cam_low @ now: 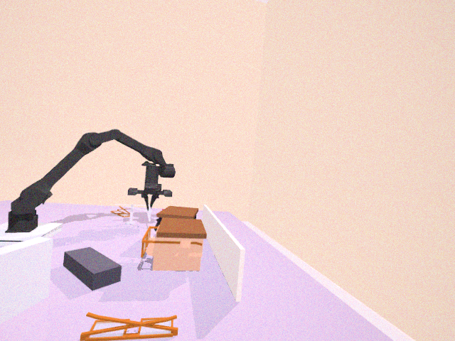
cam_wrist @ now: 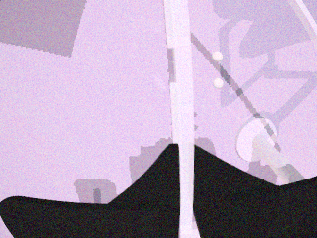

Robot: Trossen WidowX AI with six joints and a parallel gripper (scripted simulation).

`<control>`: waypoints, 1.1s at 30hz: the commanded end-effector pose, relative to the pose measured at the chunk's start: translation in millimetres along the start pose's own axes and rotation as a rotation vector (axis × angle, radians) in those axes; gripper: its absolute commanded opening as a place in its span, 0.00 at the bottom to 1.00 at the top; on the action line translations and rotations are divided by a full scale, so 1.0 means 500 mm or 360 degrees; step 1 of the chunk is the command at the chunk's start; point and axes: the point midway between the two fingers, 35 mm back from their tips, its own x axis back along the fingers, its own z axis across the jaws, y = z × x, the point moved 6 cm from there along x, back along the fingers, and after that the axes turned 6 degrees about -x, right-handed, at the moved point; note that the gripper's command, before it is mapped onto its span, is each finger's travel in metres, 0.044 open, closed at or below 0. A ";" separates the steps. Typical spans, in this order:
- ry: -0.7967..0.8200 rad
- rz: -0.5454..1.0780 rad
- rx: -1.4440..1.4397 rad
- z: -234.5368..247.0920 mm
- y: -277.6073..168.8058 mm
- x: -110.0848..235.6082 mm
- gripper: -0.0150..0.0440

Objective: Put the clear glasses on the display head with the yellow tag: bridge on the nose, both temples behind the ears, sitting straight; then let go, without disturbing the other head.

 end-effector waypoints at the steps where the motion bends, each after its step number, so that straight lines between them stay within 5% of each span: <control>1: 0.0003 -0.0004 0.0004 0.001 0.001 -0.001 0.25; 16: 0.0003 -0.0003 0.0004 0.000 -0.016 0.003 0.25; 33: 0.0002 -0.0002 0.0004 -0.002 -0.023 0.118 0.25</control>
